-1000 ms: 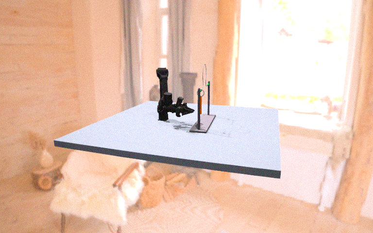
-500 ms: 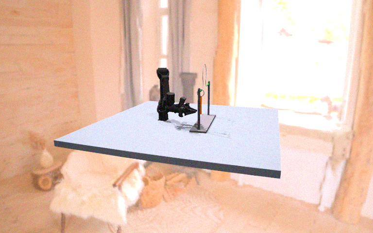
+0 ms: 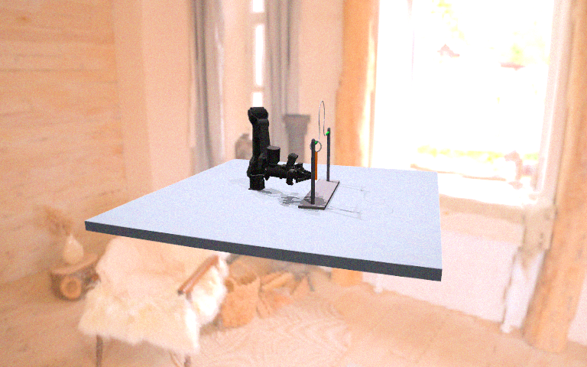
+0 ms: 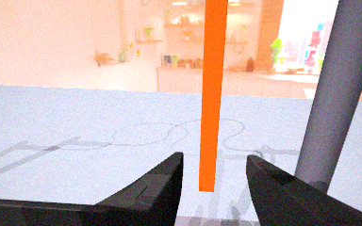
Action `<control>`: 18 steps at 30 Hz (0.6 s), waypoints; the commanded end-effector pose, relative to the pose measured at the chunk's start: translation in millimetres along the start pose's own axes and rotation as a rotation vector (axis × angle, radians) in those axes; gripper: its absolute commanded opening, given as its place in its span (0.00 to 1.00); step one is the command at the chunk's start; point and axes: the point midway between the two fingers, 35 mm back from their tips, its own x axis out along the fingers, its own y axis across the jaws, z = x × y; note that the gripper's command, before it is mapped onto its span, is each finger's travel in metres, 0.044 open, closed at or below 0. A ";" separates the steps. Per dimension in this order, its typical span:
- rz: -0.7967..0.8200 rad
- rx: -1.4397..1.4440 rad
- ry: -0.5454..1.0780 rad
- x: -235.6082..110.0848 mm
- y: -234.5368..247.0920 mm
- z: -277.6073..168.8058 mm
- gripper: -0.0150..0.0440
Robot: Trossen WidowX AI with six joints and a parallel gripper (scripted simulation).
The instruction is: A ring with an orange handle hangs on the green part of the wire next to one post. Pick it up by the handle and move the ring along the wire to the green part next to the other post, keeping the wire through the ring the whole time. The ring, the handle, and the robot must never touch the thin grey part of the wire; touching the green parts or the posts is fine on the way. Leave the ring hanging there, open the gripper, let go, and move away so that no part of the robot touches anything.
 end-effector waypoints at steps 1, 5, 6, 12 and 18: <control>-0.002 0.005 -0.002 8.1 -0.4 0.6 0.53; -0.002 0.005 -0.003 14.5 0.0 0.6 0.53; -0.002 0.005 -0.003 16.0 0.1 0.6 0.53; -0.002 0.005 -0.005 25.6 1.2 0.6 0.53; -0.002 0.006 -0.007 35.0 2.8 0.5 0.53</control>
